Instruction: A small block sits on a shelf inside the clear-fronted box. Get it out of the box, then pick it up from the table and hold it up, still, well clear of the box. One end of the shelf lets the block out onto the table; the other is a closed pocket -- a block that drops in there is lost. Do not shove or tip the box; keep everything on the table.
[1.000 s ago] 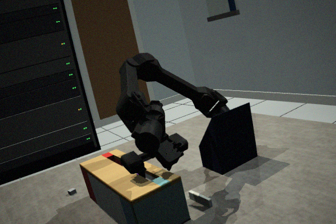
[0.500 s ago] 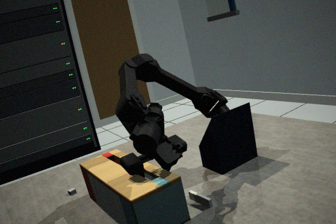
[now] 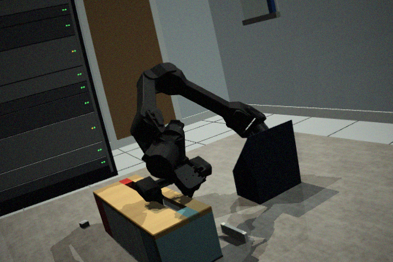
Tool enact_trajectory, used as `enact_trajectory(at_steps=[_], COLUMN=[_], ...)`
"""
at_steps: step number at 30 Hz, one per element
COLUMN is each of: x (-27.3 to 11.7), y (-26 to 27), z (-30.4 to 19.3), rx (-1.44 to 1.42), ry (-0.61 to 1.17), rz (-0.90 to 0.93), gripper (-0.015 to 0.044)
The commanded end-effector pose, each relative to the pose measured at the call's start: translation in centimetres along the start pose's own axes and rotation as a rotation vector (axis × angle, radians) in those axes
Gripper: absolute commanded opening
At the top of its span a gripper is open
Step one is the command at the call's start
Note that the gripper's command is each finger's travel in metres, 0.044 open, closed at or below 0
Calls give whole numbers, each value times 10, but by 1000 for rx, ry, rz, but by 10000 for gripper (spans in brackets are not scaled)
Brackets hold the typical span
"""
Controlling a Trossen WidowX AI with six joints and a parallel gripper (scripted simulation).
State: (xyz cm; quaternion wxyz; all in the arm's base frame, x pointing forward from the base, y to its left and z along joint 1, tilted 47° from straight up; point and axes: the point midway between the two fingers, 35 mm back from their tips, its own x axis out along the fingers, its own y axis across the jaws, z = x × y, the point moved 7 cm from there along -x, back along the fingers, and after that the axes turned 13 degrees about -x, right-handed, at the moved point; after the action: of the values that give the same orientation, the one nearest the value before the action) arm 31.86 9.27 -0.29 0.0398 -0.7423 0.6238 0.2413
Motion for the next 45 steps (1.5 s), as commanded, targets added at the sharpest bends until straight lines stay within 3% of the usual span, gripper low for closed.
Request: enact_trajectory(at_steps=[1,28,45], x=[3,20,18], y=[2,12,12], z=[-7,-52,-45], rx=[-2,-3,-3], ry=[2,5,5], rz=[1,2,2], gripper=[400,400,400])
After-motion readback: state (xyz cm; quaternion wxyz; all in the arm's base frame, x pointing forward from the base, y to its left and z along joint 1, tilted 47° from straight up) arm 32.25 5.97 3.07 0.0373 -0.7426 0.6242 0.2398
